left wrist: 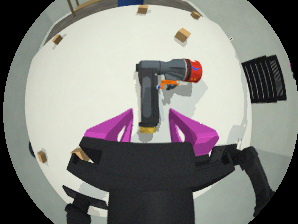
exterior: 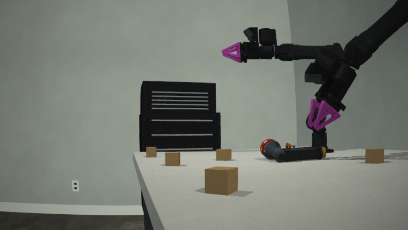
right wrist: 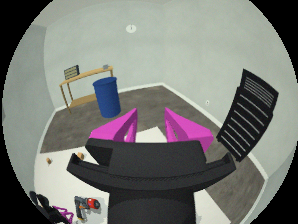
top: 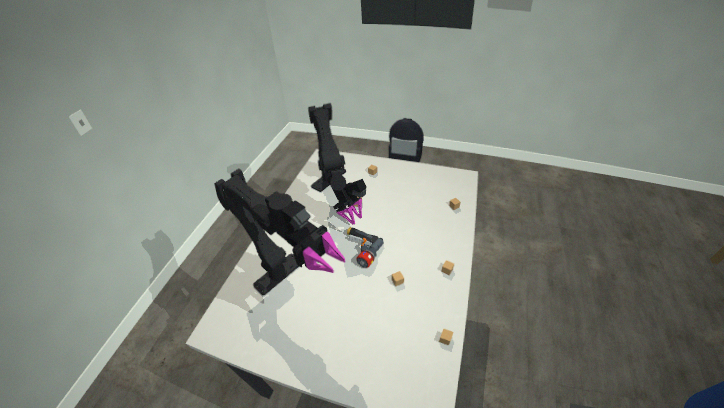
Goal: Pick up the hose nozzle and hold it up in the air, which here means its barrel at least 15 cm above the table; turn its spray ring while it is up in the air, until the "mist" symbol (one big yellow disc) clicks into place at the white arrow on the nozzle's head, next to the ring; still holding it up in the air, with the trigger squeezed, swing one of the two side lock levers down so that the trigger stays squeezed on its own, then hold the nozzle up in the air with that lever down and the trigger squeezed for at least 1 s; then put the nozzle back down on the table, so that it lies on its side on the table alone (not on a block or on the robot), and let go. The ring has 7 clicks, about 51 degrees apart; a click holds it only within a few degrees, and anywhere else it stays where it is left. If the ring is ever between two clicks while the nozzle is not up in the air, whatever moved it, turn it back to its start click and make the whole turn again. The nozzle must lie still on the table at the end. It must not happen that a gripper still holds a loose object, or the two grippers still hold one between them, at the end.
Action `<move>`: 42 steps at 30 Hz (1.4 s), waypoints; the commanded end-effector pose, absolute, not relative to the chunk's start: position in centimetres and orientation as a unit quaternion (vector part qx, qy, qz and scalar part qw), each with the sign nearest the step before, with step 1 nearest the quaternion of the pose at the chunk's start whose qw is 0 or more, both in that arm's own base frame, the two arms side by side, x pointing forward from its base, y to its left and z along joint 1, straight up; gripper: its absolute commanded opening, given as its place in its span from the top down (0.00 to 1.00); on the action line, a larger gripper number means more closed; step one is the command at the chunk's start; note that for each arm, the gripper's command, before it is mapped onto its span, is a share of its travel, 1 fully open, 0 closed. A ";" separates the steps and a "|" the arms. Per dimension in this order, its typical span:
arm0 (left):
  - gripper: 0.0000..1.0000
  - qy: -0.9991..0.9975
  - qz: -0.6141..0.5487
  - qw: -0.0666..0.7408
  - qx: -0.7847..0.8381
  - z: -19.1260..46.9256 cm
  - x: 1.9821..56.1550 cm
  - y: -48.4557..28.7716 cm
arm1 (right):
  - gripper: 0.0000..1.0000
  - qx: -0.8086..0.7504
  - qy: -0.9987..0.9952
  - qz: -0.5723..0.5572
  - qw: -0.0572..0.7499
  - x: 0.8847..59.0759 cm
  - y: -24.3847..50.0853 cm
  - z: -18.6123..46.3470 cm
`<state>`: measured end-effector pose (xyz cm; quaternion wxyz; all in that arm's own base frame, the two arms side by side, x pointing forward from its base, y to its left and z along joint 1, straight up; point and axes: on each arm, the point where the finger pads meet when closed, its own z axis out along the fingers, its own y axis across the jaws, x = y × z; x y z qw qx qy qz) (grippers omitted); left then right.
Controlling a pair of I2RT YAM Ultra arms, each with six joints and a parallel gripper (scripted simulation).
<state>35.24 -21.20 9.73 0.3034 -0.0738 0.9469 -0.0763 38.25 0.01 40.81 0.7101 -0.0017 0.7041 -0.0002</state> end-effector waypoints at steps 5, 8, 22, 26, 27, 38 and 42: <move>0.50 0.928 -0.109 0.353 -0.051 13.4 37.5 -19.9 | 0.62 -0.005 0.687 0.004 0.727 37.5 0.5 43.1; 0.50 0.917 -0.118 0.379 -0.050 15.3 38.5 -18.9 | 0.62 0.001 0.685 -0.001 0.728 37.5 0.0 43.2; 0.50 0.857 -0.138 0.494 -0.041 24.7 41.6 -14.3 | 0.62 0.005 0.677 -0.003 0.736 37.3 -0.3 44.0; 0.50 0.849 -0.127 0.511 -0.034 25.2 41.5 -12.4 | 0.62 0.003 0.683 -0.001 0.730 37.4 -0.1 43.5; 0.50 0.846 -0.125 0.517 -0.033 25.5 41.5 -12.0 | 0.62 0.003 0.684 -0.001 0.729 37.4 0.0 43.5; 0.50 0.803 -0.103 0.587 -0.019 30.8 41.5 -8.1 | 0.62 -0.002 0.683 0.004 0.731 37.2 0.5 43.7; 0.50 0.786 -0.085 0.613 -0.011 32.2 41.0 -6.3 | 0.62 0.004 0.678 -0.002 0.735 37.0 -0.1 44.2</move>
